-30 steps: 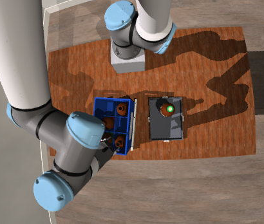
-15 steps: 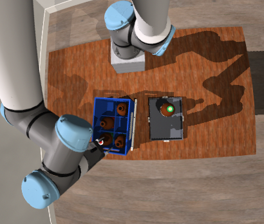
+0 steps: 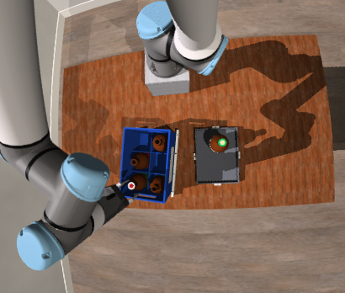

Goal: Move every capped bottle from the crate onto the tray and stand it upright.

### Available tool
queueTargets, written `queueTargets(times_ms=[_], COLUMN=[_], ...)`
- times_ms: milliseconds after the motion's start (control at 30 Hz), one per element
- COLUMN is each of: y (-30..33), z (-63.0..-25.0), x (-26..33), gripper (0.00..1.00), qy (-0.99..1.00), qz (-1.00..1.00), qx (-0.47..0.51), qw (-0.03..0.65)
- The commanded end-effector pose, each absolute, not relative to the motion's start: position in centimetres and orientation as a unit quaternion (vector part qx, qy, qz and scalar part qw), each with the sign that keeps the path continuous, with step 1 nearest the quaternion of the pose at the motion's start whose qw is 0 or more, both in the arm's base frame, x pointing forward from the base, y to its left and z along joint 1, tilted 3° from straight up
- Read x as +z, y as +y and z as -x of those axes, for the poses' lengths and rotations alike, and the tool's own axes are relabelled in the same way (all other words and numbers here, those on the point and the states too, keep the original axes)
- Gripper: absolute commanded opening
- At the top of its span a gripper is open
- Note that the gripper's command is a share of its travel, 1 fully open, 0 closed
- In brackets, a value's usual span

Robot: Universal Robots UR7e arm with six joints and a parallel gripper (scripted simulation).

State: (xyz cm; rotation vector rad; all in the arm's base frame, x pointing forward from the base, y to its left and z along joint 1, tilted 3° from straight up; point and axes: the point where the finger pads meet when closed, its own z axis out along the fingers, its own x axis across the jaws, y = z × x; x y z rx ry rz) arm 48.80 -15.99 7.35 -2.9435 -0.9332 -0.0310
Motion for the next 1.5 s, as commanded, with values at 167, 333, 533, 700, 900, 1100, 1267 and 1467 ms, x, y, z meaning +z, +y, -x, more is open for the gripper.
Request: queueTargets(times_ms=[167,333,533,700,900,1100,1267,1467], y=[-18.0,-17.6,-17.8,-18.0,-17.9,-17.9,-17.9,-17.9], z=[-48.9,-48.9,-48.9,-48.9,-48.8,-48.7,-48.7,-48.7], x=[7.2,7.3,7.2,7.2,6.3,5.2,4.4,4.7], gripper=[1.0,1.0,1.0,1.0,1.0,1.0,1.0,1.0], qy=[-0.302,-0.302,-0.302,-0.302,-0.302,-0.302,-0.302,-0.302], qz=[0.953,0.953,0.953,0.953,0.953,0.953,0.953,0.953], qx=[-0.011,-0.011,-0.011,-0.011,-0.011,-0.011,-0.011,-0.01], qw=[0.026,0.026,0.026,0.026,0.026,0.026,0.026,0.026])
